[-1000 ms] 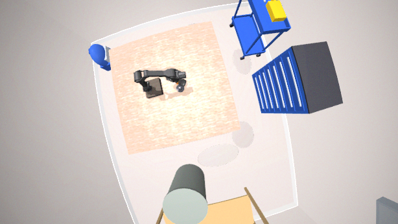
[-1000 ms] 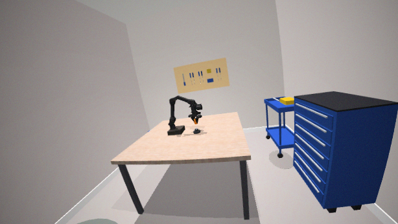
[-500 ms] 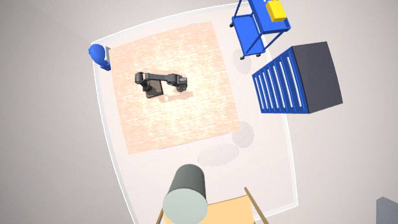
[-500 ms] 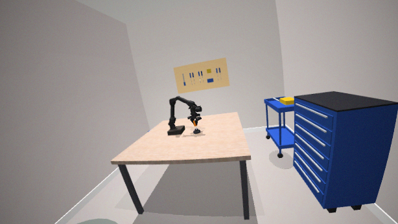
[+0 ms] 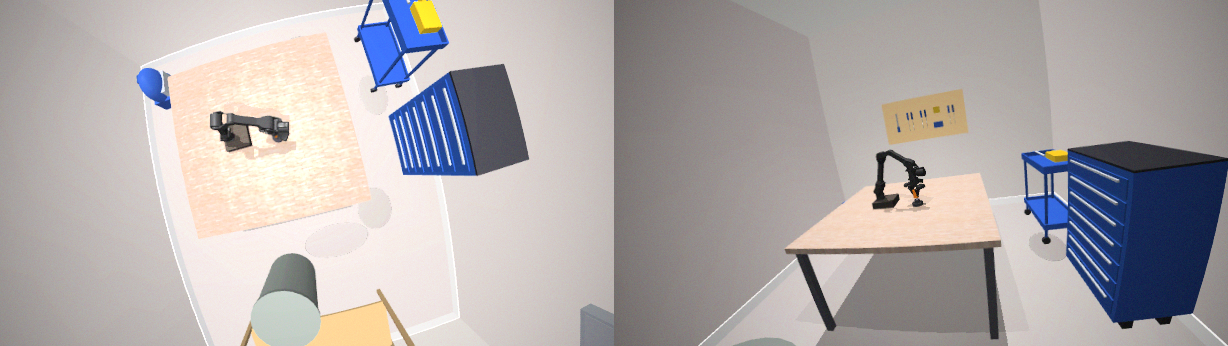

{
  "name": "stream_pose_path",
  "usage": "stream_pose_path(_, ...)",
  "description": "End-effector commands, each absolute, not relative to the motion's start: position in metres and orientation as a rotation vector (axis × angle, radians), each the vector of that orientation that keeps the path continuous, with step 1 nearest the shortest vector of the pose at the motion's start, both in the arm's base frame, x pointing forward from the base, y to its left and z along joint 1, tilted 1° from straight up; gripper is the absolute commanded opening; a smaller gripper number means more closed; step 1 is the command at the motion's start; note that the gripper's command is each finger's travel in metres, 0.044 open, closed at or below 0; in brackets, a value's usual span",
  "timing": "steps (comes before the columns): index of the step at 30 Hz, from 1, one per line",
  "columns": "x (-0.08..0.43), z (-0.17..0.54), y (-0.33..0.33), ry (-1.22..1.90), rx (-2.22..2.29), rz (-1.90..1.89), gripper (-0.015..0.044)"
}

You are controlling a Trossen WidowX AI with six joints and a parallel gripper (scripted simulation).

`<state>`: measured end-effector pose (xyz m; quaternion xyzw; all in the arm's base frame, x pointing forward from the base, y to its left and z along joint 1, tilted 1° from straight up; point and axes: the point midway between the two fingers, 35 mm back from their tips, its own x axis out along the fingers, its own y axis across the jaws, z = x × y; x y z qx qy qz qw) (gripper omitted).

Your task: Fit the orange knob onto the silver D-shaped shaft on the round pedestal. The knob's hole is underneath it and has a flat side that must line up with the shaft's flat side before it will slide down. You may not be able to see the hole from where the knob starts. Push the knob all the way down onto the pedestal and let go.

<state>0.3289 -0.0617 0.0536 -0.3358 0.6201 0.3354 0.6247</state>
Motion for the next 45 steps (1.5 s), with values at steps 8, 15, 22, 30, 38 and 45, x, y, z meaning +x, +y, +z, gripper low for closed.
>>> stream_pose_path(8, 0.3306, 0.0527, -0.063, 1.42, -0.775, 0.765, 0.0)
stream_pose_path(15, 0.3297, 0.052, -0.0626, 1.42, -0.775, 0.765, 0.0)
stream_pose_path(22, 0.3292, 0.0509, -0.0621, 1.42, -0.775, 0.765, 0.0)
stream_pose_path(30, 0.3287, 0.0553, -0.0615, 1.42, -0.775, 0.765, 0.0)
stream_pose_path(38, 0.3304, 0.0559, -0.0621, 1.367, -0.904, 0.893, 0.0)
stream_pose_path(45, 0.3309, 0.0529, -0.0626, 1.353, -0.936, 0.924, 0.0)
